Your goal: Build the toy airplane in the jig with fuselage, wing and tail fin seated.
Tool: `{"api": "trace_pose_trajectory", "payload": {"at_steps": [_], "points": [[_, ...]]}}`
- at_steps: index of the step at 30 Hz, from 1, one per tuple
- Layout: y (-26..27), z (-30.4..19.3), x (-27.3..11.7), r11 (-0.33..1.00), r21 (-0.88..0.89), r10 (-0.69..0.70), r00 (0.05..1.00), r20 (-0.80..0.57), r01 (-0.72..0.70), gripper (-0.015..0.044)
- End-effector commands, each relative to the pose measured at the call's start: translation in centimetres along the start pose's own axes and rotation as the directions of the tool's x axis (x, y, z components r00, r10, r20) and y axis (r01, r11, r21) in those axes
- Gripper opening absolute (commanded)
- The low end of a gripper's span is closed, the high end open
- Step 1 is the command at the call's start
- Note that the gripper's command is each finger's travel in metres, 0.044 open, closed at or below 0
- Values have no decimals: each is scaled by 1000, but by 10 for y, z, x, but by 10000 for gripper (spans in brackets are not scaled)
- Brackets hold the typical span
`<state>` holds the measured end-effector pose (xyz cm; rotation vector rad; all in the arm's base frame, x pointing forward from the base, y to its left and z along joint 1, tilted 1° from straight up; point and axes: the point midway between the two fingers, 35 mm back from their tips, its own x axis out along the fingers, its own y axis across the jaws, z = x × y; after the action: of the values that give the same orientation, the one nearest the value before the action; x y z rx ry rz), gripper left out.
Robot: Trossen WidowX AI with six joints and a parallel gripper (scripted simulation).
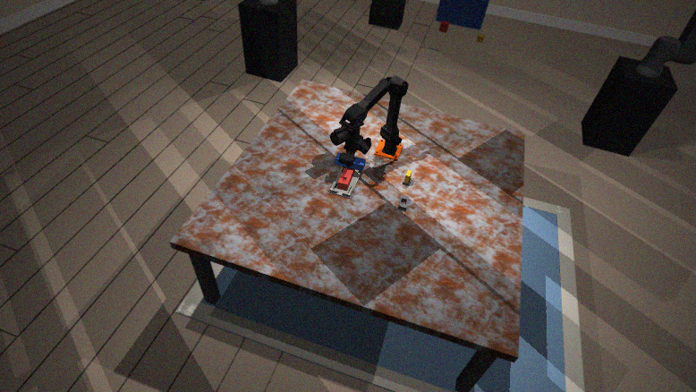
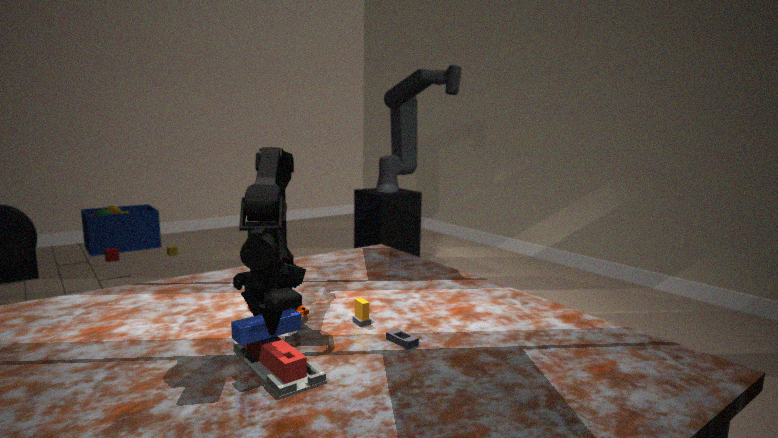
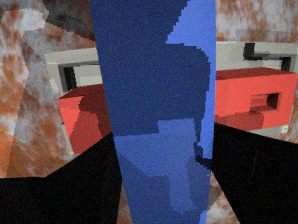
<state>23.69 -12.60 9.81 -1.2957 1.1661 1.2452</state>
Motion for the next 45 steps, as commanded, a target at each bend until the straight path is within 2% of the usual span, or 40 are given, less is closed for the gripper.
{"api": "trace_pose_trajectory", "payload": {"at_steps": [1,7,12,28,36,43,45], "points": [[0,0,3,1000,-4,-2,1000,-1,2,195],[0,0,2,1000,0,1,1000,0,-1,162],[0,0,2,1000,0,1,1000,0,-1,31],[0,0,2,1000,0,1,1000,0,-1,440],[0,0,0,1000,0,1,1000,0,-1,440],[-1,0,-76,1000,-3,-2,1000,-1,2,440],[0,0,-84,1000,-4,-2,1000,-1,2,440]]}}
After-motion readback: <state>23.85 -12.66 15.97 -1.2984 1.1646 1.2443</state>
